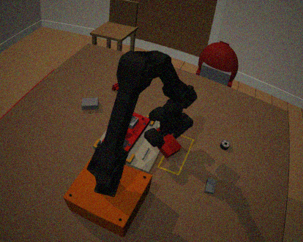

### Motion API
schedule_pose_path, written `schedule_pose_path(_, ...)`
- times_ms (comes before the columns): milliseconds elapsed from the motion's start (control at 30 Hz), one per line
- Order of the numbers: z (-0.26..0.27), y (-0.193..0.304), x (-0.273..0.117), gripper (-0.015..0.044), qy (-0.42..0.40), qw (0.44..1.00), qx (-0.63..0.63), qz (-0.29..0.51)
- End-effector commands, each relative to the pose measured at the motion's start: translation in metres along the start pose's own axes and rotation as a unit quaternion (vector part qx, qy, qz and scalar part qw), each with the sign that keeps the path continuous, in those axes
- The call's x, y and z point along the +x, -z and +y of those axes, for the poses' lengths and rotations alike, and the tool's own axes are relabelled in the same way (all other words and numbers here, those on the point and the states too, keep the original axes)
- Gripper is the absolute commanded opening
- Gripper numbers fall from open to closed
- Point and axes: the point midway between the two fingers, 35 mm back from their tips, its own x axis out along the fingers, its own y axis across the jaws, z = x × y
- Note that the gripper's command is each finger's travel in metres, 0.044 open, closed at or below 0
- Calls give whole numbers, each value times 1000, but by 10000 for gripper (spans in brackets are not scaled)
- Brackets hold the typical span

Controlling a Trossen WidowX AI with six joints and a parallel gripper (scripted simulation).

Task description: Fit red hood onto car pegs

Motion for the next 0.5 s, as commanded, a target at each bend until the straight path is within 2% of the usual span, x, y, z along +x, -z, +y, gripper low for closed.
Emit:
schedule_pose_path(0, 0, 0, 0, 315, 1, 1000, 0, 0)
schedule_pose_path(100, 0, 0, 0, 295, 1, 1000, 0, 0)
schedule_pose_path(467, 0, 0, -18, 6, 0, 1000, 0, 0)
